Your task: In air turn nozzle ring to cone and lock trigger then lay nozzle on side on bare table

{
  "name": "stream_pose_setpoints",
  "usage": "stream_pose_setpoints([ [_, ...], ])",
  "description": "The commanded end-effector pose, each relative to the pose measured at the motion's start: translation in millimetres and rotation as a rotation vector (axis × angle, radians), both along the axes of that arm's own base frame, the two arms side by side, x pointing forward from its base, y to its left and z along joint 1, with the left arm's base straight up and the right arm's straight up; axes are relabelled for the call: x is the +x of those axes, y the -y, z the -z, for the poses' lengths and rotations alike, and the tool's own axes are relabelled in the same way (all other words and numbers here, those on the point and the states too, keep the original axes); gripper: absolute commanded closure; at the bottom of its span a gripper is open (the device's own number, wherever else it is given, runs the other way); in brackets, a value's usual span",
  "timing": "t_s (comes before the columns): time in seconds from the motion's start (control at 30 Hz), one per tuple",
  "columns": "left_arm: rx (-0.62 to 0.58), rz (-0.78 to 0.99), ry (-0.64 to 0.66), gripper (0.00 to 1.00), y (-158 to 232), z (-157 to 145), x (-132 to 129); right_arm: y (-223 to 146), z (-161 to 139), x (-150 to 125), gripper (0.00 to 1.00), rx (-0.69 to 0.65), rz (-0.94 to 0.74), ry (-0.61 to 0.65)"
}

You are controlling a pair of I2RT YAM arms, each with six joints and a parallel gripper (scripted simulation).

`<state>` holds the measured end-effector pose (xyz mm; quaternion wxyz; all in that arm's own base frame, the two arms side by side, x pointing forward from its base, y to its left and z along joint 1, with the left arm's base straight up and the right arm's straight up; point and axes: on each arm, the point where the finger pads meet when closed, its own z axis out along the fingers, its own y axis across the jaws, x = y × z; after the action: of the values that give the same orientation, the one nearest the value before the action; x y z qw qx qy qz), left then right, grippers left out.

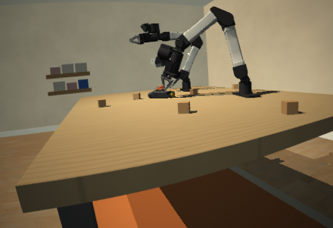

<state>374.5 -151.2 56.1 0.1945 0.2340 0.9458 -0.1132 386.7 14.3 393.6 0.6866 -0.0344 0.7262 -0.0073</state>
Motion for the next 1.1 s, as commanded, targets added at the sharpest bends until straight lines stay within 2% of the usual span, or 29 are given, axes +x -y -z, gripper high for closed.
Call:
stream_pose_setpoints([
  [0.0,0.011,-0.004,-0.019,0.22,2,19,-1,13,-17,-9,0.37,0.099,0.03,0.102],
  [0.13,0.006,-0.005,-0.003,0.22,4,17,5,14,-11,-8,0.37,0.097,0.032,0.09],
  [0.17,0.012,-0.003,-0.021,0.22,4,25,-1,18,-13,-13,0.37,0.083,0.041,0.089],
  [0.2,0.009,-0.003,-0.013,0.22,5,23,3,18,2,-3,0.37,0.067,0.044,0.043],
  [0.27,0.012,-0.005,-0.022,0.22,5,30,1,21,-34,-21,0.37,0.043,0.06,0.122],
  [0.4,0.006,-0.004,-0.005,0.22,9,30,9,15,-17,-14,0.37,0.043,0.041,0.08],
  [0.53,0.012,-0.004,-0.022,0.22,9,42,4,15,-21,-14,0.37,0.043,0.04,0.096],
  [0.57,0.004,-0.004,0.001,0.22,12,35,13,15,-20,-14,0.37,0.043,0.041,0.091],
  [0.7,0.0,-0.004,0.007,0.22,14,37,16,14,-15,-11,0.37,0.049,0.039,0.078],
  [0.83,0.005,-0.004,-0.004,0.22,14,47,13,15,-20,-14,0.37,0.047,0.041,0.091],
  [0.9,0.017,-0.014,-0.041,0.22,5,53,5,15,-20,-14,0.37,0.046,0.041,0.091],
  [0.97,0.0,-0.014,0.004,0.22,10,40,20,15,-20,-14,0.37,0.046,0.041,0.091],
  [1.07,-0.006,-0.015,0.02,0.22,11,32,22,15,-20,-14,0.37,0.047,0.041,0.091],
])
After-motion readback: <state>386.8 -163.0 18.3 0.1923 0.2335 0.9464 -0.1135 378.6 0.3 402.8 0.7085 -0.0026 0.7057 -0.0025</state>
